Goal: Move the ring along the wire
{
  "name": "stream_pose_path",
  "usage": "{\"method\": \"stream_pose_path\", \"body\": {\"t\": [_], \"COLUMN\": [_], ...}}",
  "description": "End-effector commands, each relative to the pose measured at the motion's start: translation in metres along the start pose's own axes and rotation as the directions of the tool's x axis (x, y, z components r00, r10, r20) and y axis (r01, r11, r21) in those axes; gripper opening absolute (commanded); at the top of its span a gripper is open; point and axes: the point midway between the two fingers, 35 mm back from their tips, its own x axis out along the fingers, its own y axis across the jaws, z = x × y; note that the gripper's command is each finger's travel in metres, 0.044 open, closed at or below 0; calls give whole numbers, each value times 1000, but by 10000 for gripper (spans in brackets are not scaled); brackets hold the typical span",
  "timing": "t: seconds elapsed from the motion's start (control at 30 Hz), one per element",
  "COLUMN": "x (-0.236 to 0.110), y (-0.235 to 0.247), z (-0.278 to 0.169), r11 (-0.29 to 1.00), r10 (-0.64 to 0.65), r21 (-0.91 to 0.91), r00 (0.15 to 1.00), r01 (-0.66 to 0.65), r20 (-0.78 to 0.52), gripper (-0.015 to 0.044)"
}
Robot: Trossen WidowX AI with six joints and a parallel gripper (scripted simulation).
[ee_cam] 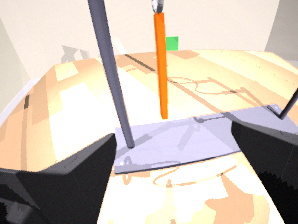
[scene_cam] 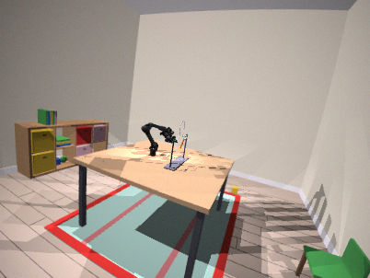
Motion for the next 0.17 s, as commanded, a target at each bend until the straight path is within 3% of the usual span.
{"method": "stream_pose_path", "body": {"t": [0.0, 0.13], "x": [0, 0], "y": [-1, -1], "z": [0, 0], "r11": [1000, 1000], "r10": [-2, -2], "r21": [3, 3], "r00": [1000, 1000], "r01": [2, 2], "r20": [2, 2], "gripper": [440, 440]}}
